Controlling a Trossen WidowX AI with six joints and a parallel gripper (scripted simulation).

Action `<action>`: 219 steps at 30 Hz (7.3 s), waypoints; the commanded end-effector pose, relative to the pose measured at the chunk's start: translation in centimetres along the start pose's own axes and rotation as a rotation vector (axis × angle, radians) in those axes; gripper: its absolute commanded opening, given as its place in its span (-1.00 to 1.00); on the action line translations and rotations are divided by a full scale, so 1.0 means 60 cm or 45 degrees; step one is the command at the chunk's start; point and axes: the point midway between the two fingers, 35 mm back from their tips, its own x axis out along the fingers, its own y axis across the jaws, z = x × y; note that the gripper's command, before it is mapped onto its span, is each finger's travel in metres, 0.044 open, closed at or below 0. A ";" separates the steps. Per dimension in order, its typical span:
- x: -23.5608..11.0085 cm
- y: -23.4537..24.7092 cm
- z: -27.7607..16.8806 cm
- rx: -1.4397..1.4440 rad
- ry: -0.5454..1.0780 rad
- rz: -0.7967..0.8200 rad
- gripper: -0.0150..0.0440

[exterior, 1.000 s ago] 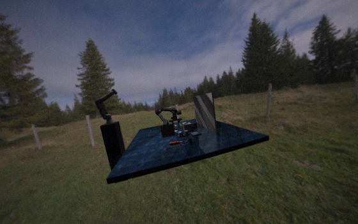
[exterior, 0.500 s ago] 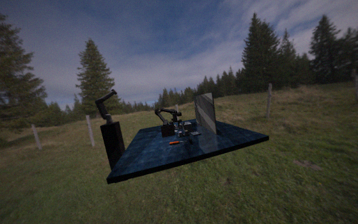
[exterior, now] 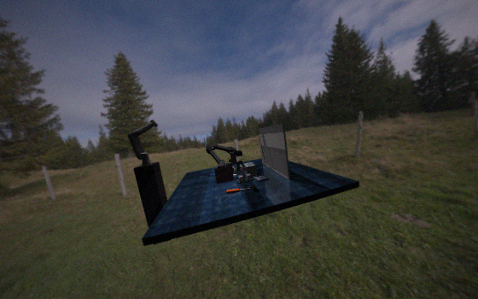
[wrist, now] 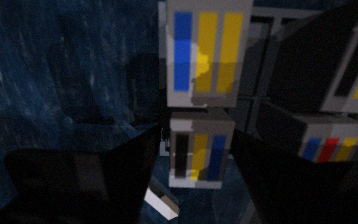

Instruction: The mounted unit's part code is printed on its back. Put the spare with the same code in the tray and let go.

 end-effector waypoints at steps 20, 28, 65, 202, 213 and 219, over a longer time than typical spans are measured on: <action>0.000 0.000 0.000 0.000 0.000 0.000 -0.49; -0.028 -0.004 -0.004 0.000 0.014 0.000 -0.49; -0.156 -0.038 -0.046 0.102 0.056 -0.020 -0.49; -0.081 -0.275 -0.596 -0.010 0.018 -0.011 -0.49; -0.066 -0.275 -0.596 -0.010 0.018 -0.011 -0.49; -0.058 -0.275 -0.595 -0.010 0.017 -0.011 -0.49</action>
